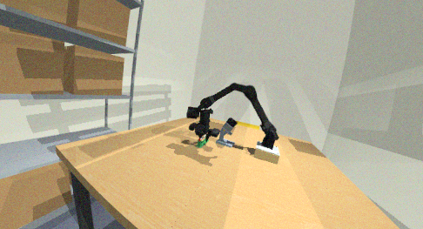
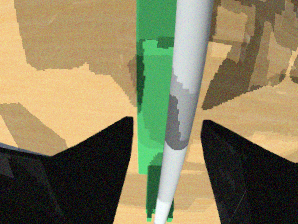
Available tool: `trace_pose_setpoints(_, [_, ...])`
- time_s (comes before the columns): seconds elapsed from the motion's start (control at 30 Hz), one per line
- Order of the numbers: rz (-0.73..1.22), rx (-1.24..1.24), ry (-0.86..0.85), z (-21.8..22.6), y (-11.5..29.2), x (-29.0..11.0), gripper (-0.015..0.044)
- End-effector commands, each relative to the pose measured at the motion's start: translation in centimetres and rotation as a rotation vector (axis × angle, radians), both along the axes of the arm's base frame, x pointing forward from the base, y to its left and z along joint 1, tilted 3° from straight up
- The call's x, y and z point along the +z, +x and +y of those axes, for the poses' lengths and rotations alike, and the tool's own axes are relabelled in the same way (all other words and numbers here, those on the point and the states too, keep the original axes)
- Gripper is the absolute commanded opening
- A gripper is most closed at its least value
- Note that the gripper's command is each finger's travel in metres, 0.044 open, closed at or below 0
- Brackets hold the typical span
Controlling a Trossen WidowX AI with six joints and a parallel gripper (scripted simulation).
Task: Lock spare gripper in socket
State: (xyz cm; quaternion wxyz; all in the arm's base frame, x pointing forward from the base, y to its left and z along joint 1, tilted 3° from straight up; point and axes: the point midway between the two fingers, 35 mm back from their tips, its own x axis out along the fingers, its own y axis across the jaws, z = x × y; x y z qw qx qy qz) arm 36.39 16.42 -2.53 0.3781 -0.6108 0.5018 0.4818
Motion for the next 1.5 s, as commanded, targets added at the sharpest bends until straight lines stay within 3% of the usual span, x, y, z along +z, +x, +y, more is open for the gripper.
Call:
trace_pose_setpoints(0.0, [0.003, 0.005, -0.007, -0.11, -0.01, -0.23, 0.018])
trace_pose_setpoints(1.37, [0.003, 0.005, -0.007, -0.11, -0.01, -0.23, 0.018])
trace_pose_setpoints(1.47, [0.003, 0.005, -0.007, -0.11, -0.01, -0.23, 0.0101])
